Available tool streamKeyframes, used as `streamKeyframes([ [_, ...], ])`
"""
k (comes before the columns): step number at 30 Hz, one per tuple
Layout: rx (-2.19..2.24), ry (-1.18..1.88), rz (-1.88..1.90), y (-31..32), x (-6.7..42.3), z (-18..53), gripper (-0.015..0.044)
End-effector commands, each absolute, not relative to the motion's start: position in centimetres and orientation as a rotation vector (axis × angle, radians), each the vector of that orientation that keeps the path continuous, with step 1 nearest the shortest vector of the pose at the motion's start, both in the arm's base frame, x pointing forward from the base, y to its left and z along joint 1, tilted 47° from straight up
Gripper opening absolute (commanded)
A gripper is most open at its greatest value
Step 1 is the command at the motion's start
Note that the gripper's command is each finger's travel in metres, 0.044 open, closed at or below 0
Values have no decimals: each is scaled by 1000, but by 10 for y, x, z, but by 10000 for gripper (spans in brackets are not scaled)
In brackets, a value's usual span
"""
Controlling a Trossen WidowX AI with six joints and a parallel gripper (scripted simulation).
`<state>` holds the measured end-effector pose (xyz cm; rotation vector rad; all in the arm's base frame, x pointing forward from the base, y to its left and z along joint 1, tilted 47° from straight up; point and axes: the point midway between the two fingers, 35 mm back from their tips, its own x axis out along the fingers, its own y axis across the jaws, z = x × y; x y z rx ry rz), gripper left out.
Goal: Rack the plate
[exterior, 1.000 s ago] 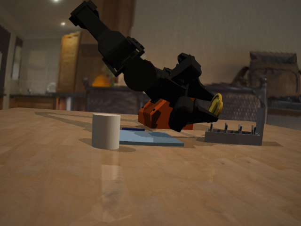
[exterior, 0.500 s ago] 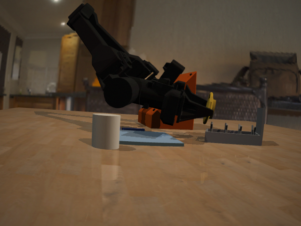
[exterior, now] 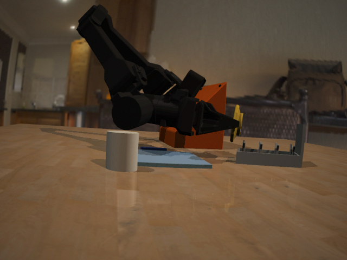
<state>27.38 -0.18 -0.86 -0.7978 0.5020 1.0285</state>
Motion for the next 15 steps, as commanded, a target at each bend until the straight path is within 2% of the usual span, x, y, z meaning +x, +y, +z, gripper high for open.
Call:
streamKeyframes([
  [1, -803, 491, 1029, -1, 274, -7, 0],
  [15, -807, 491, 1026, 14, 290, -23, 0],
])
